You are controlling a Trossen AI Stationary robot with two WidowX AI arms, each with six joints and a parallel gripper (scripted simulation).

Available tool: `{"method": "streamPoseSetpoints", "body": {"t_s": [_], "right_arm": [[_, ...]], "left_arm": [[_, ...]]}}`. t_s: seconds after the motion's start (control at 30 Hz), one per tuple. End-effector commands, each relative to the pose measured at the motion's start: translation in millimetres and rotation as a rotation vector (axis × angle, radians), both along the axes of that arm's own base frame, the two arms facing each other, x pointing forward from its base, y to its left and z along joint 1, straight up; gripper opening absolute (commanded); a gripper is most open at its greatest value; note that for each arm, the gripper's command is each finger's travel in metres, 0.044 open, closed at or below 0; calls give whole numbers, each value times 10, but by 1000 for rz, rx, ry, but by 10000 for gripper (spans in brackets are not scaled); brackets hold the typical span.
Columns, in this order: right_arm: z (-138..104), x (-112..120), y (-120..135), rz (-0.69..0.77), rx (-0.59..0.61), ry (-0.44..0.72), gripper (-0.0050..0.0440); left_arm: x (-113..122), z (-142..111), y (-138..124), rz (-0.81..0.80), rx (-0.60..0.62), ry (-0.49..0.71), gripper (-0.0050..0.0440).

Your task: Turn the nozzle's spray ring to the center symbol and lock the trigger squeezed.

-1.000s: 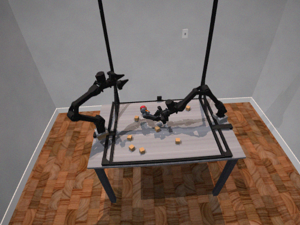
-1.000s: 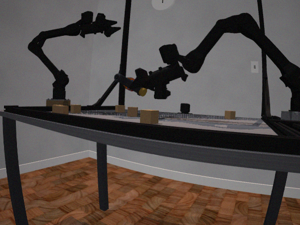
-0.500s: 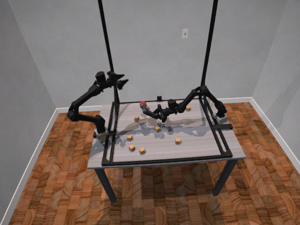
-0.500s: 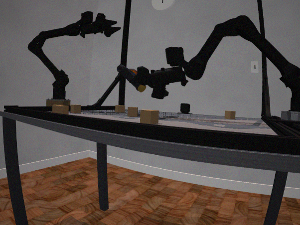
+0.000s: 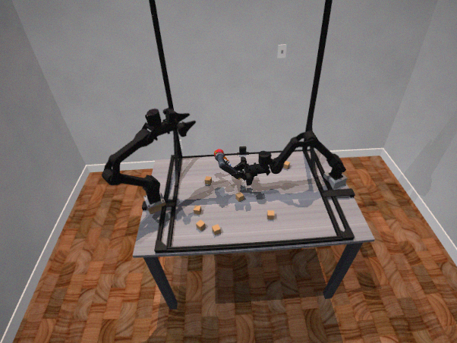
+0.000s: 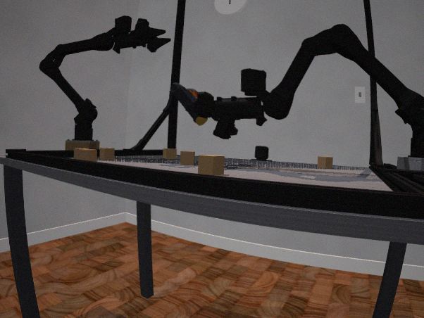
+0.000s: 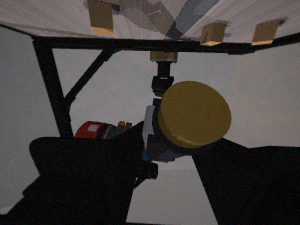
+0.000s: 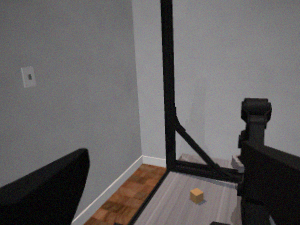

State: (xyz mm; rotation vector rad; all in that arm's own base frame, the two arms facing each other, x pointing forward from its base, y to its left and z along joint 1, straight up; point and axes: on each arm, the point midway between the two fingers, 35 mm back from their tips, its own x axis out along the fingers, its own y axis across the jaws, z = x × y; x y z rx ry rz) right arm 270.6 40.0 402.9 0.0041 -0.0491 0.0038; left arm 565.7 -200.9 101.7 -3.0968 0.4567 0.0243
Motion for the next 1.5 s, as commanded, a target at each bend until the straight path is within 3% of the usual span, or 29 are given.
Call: {"method": "streamPoseSetpoints", "body": {"t_s": [0.0,0.1,0.47,0.53,0.8,1.03,1.17,1.47], "right_arm": [[13,-4,6,4,14,-7,400],[-29,64,56,18,83,-13,400],[-630,550,268,6,385,23,400],[-630,550,268,6,385,23,400],[-1122,756,390,-10,602,43,400],[-1590,838,460,-35,780,59,400],[-1723,844,473,-43,830,63,400],[-2286,778,486,-84,1053,71,400]], "left_arm": [[-1,34,0,2,-13,-14,0],[-1,34,0,2,-13,-14,0],[-1,34,0,2,-13,-14,0],[-1,34,0,2,-13,-14,0],[-1,34,0,2,-13,-14,0],[-1,34,0,2,-13,-14,0],[-1,34,0,2,-13,-14,0],[-1,34,0,2,-13,-14,0]]}}
